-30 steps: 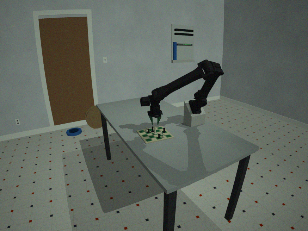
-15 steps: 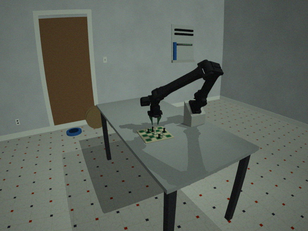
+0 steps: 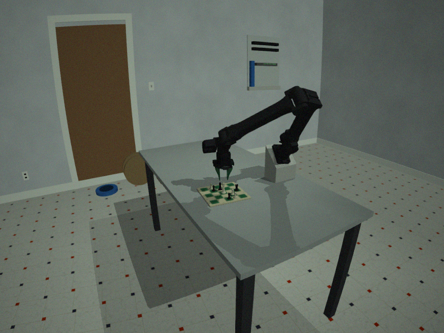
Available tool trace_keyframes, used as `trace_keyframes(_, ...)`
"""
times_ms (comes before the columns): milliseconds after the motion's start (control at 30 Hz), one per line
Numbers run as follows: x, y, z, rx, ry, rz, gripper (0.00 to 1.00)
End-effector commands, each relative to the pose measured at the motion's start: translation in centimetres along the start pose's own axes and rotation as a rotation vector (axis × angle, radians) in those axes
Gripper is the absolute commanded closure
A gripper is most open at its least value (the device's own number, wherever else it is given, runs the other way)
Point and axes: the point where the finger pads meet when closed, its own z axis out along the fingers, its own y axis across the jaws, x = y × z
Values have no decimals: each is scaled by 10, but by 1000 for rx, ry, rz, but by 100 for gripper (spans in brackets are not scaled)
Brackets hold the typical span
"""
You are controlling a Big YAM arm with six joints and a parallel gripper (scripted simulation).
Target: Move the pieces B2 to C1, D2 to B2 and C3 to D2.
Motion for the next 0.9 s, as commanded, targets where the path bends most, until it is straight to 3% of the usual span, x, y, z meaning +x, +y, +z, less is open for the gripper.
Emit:
trace_keyframes(0, 2, -17, -9, 37, -10, -18, 61)
trace_keyframes(867, 2, -19, -9, 39, -11, -17, 61)
